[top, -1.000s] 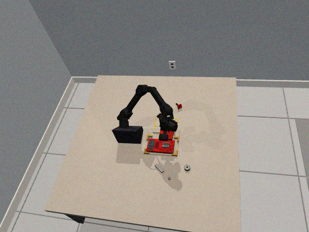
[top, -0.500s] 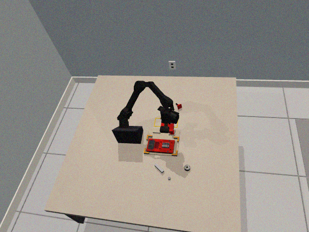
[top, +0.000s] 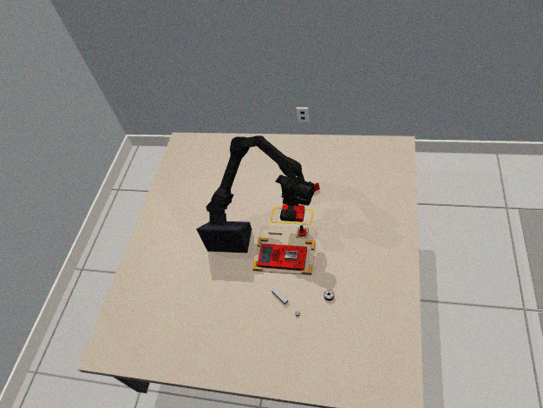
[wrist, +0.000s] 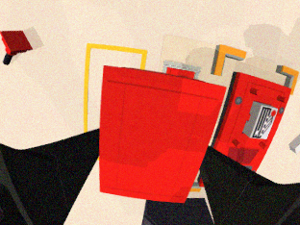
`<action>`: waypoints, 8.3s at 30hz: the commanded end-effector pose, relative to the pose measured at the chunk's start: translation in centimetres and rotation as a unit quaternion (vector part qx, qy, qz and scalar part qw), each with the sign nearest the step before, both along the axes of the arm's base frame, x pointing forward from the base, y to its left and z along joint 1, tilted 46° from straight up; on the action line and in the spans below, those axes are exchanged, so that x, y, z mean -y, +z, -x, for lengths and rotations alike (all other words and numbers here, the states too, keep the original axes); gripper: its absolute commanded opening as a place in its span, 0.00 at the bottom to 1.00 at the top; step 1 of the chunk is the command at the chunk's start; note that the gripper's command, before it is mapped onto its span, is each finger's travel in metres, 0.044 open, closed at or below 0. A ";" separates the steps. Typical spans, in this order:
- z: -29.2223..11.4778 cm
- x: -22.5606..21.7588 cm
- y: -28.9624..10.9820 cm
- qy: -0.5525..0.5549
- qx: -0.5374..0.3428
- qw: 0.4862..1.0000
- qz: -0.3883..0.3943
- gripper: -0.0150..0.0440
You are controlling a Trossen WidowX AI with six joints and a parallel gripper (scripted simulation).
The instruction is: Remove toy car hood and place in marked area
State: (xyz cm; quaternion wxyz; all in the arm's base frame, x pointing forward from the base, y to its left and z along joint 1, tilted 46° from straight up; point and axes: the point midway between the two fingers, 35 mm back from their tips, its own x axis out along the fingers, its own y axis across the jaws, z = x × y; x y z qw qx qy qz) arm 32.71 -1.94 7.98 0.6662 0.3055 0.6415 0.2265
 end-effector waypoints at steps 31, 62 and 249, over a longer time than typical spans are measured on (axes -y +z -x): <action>1.7 -5.0 3.6 -0.001 0.001 1.000 -0.011 0.25; 1.4 -6.3 2.1 -0.001 0.001 1.000 -0.010 0.25; 1.7 -6.1 2.5 -0.002 0.004 1.000 -0.014 1.00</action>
